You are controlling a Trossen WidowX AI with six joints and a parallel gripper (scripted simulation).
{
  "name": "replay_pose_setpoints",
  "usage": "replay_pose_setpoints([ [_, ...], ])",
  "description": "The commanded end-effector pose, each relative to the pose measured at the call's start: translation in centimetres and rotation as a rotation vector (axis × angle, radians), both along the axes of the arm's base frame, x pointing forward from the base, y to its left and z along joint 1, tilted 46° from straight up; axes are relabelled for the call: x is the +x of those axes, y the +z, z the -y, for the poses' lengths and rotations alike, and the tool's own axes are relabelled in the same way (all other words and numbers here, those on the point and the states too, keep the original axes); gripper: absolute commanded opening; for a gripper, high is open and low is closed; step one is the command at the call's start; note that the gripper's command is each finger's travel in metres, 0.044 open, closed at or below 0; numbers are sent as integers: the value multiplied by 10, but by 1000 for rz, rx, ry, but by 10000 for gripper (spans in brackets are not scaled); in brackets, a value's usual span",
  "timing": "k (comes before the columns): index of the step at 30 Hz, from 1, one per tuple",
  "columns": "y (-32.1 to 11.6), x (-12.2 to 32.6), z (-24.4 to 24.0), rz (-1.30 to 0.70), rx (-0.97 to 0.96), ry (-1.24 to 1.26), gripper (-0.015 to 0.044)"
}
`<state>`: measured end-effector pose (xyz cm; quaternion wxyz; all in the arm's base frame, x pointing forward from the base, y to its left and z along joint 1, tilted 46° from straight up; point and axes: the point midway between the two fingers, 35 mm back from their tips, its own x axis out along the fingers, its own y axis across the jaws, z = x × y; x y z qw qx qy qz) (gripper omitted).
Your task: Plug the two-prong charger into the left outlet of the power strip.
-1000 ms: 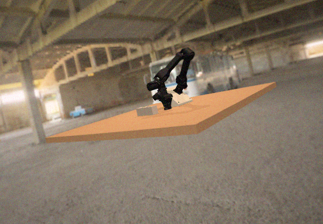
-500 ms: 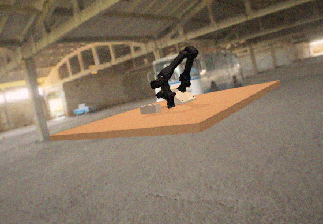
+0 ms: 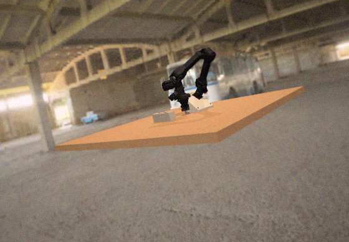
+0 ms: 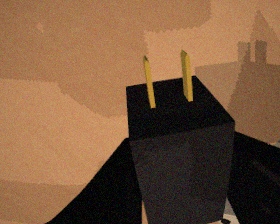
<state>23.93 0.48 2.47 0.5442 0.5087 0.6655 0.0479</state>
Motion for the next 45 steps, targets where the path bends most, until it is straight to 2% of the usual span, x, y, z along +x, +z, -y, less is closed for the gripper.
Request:
replay_pose_setpoints([
  [1,11,-2,10,7,-4,4,0],
  [8,14,-4,14,23,-6,20,0],
  [26,-21,21,5,205,-52,197,0],
  [45,-25,40,10,222,-56,213,0],
])
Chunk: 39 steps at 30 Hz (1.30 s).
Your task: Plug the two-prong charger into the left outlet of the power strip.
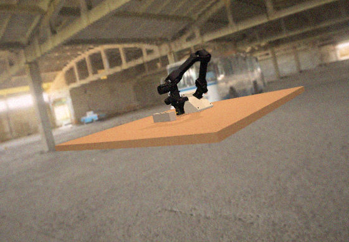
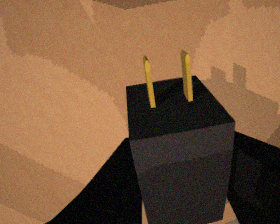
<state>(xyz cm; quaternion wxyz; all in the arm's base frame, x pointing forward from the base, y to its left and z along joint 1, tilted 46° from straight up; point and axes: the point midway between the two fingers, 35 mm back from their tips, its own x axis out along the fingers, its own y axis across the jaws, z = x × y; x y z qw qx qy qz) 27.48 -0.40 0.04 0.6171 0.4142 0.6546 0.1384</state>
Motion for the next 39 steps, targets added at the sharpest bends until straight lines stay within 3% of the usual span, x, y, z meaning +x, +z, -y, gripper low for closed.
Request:
replay_pose_setpoints([
  [1,-1,6,1,12,0,7,0],
  [39,-11,39,10,43,-7,35,0],
])
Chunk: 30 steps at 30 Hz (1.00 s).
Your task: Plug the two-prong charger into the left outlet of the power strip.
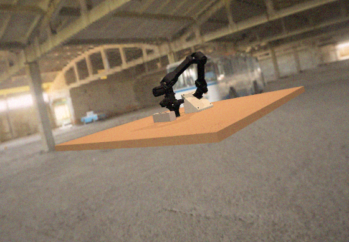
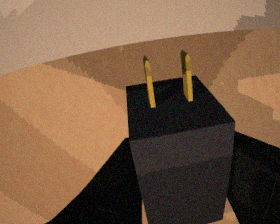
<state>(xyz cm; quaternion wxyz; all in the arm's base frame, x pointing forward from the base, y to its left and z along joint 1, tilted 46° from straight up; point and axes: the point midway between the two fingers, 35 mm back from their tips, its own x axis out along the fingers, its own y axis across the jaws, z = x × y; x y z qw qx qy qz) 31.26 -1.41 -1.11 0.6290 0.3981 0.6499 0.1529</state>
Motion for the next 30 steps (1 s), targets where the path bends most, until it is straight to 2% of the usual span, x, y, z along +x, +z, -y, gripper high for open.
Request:
replay_pose_setpoints([
  [1,1,1,0,4,3,4,0],
  [30,1,7,2,5,3,4,0],
])
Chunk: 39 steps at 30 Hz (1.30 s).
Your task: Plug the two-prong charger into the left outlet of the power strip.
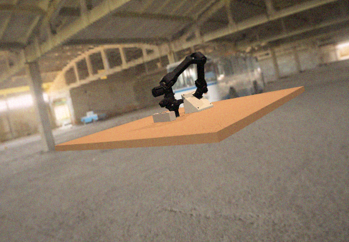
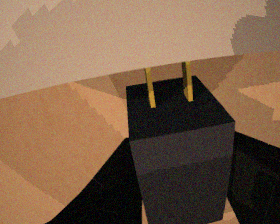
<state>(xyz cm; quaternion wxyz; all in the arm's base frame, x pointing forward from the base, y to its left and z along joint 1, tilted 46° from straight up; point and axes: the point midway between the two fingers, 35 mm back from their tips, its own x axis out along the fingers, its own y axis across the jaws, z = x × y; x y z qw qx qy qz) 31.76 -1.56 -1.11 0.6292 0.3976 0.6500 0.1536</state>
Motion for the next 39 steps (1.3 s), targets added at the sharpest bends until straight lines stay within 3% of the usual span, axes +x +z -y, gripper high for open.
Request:
replay_pose_setpoints([
  [1,1,2,0,4,3,2,0],
  [39,0,5,1,4,3,2,0],
])
